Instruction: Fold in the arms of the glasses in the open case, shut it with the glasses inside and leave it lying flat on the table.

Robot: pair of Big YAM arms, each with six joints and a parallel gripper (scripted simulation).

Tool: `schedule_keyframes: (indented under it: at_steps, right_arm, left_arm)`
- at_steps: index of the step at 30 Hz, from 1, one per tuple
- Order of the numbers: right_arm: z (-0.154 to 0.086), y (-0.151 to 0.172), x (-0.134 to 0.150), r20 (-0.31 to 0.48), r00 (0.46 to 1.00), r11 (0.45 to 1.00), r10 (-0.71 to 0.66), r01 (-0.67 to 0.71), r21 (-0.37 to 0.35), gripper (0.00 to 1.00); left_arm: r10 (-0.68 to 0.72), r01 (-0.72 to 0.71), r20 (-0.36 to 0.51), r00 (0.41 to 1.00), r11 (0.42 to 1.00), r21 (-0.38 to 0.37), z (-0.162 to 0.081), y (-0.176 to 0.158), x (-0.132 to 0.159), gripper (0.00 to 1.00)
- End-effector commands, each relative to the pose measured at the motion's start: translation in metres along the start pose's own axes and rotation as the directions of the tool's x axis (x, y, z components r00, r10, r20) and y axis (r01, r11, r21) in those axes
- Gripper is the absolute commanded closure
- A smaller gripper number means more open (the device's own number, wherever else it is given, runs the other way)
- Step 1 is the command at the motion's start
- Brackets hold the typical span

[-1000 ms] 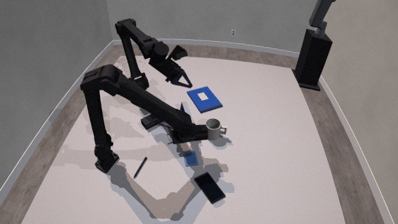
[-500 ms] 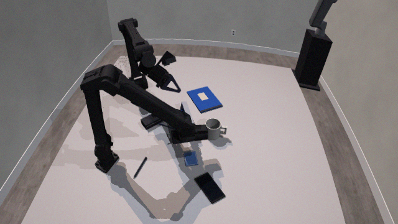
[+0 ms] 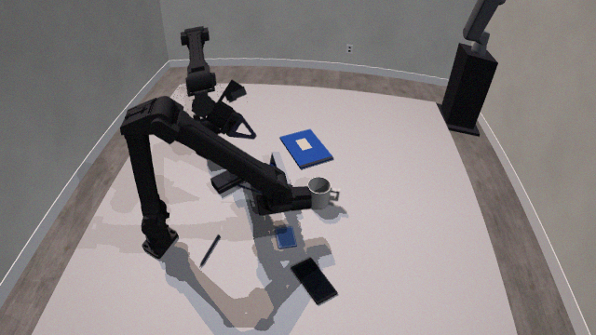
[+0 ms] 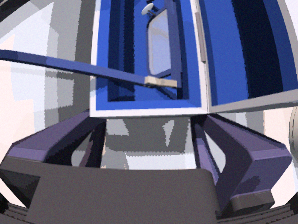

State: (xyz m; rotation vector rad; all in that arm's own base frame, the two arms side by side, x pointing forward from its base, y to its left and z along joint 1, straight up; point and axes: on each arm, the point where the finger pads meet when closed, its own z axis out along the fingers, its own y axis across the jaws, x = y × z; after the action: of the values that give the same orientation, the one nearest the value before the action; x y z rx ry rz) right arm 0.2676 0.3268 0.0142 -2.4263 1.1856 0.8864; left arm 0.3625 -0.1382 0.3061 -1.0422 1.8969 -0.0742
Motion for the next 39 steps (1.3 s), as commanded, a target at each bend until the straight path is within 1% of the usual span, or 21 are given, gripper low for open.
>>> schedule_keyframes:
  at_steps: [1, 4, 8, 10, 11, 12, 16, 18, 19, 20, 21, 24, 25, 27, 28, 29, 30, 32, 34, 36, 39]
  right_arm:
    - [0.004, 0.006, 0.010, -0.005, 0.999, 0.998, 0.048, -0.048, -0.027, 0.43]
    - [0.004, 0.006, 0.010, -0.005, 0.999, 0.998, 0.048, -0.048, -0.027, 0.43]
    - [0.004, 0.006, 0.010, -0.005, 0.999, 0.998, 0.048, -0.048, -0.027, 0.43]
    - [0.004, 0.006, 0.010, -0.005, 0.999, 0.998, 0.048, -0.048, -0.027, 0.43]
    - [0.004, 0.006, 0.010, -0.005, 0.999, 0.998, 0.048, -0.048, -0.027, 0.43]
    - [0.004, 0.006, 0.010, -0.005, 0.999, 0.998, 0.048, -0.048, -0.027, 0.43]
    - [0.004, 0.006, 0.010, -0.005, 0.999, 0.998, 0.048, -0.048, -0.027, 0.43]
    - [0.004, 0.006, 0.010, -0.005, 0.999, 0.998, 0.048, -0.048, -0.027, 0.43]
    - [0.004, 0.006, 0.010, -0.005, 0.999, 0.998, 0.048, -0.048, -0.027, 0.43]
    - [0.004, 0.006, 0.010, -0.005, 0.999, 0.998, 0.048, -0.048, -0.027, 0.43]
    - [0.004, 0.006, 0.010, -0.005, 0.999, 0.998, 0.048, -0.048, -0.027, 0.43]
    - [-0.006, -0.009, -0.002, -0.004, 1.000, 1.000, -0.007, 0.007, 0.017, 0.43]
    - [-0.001, -0.002, 0.004, -0.004, 1.000, 1.000, 0.021, -0.021, -0.005, 0.43]
    - [-0.001, -0.002, 0.004, -0.004, 1.000, 1.000, 0.021, -0.021, -0.005, 0.43]
    - [-0.003, -0.003, 0.005, -0.006, 1.000, 1.000, 0.025, -0.025, 0.001, 0.43]
    - [0.004, 0.006, 0.010, -0.005, 0.999, 0.998, 0.048, -0.048, -0.027, 0.43]
    - [0.004, 0.006, 0.010, -0.005, 0.999, 0.998, 0.048, -0.048, -0.027, 0.43]
    - [-0.006, -0.009, -0.002, -0.004, 1.000, 1.000, -0.007, 0.007, 0.017, 0.43]
    - [-0.006, -0.009, -0.002, -0.004, 1.000, 1.000, -0.007, 0.007, 0.017, 0.43]
    - [0.004, 0.006, 0.010, -0.005, 0.999, 0.998, 0.048, -0.048, -0.027, 0.43]
    - [0.004, 0.006, 0.010, -0.005, 0.999, 0.998, 0.048, -0.048, -0.027, 0.43]
  left_arm:
    - [-0.063, 0.063, 0.007, 0.998, 0.998, -0.020, -0.010, 0.009, 0.009, 1.00]
    - [-0.057, 0.058, 0.032, 0.998, 0.998, -0.035, -0.013, 0.019, 0.015, 1.00]
    - [-0.081, 0.083, 0.065, 0.995, 0.996, -0.024, -0.026, 0.023, 0.014, 1.00]
    - [-0.081, 0.083, 0.065, 0.995, 0.996, -0.024, -0.026, 0.023, 0.014, 1.00]
    - [-0.096, 0.097, 0.072, 0.993, 0.995, -0.014, -0.031, 0.015, 0.011, 1.00]
    - [-0.062, 0.065, 0.085, 0.994, 0.997, -0.040, -0.024, 0.029, 0.022, 1.00]
    - [-0.085, 0.088, 0.115, 0.990, 0.996, -0.018, -0.036, 0.025, 0.017, 1.00]
    - [0.024, -0.012, 0.132, 0.991, 0.996, -0.093, -0.011, 0.038, 0.042, 1.00]
    - [0.035, -0.025, 0.126, 0.991, 0.996, -0.086, -0.013, 0.034, 0.041, 1.00]
    - [-0.030, 0.033, 0.112, 0.993, 0.999, -0.025, -0.033, 0.007, 0.025, 1.00]
    - [-0.054, 0.055, 0.109, 0.993, 0.998, -0.009, -0.034, -0.004, 0.025, 1.00]
    - [0.004, 0.002, 0.120, 0.993, 0.999, -0.049, -0.021, 0.010, 0.034, 1.00]
    - [0.004, 0.002, 0.120, 0.993, 0.998, -0.056, -0.017, 0.006, 0.039, 1.00]
    - [0.004, 0.002, 0.120, 0.993, 0.998, -0.056, -0.017, 0.006, 0.039, 1.00]
    - [0.021, -0.013, 0.120, 0.993, 0.997, -0.070, -0.011, 0.009, 0.047, 1.00]
    - [0.021, -0.011, 0.123, 0.992, 0.997, -0.077, -0.008, 0.006, 0.049, 1.00]
    - [0.021, -0.012, 0.122, 0.992, 0.997, -0.076, -0.008, 0.002, 0.049, 1.00]
    - [0.069, -0.058, 0.123, 0.990, 0.994, -0.095, -0.004, 0.011, 0.056, 1.00]
    - [0.089, -0.076, 0.124, 0.988, 0.991, -0.109, 0.001, 0.012, 0.063, 1.00]
    - [0.112, -0.097, 0.122, 0.986, 0.987, -0.128, 0.011, 0.006, 0.072, 1.00]
    - [0.144, -0.125, 0.121, 0.982, 0.981, -0.151, 0.020, 0.004, 0.083, 1.00]
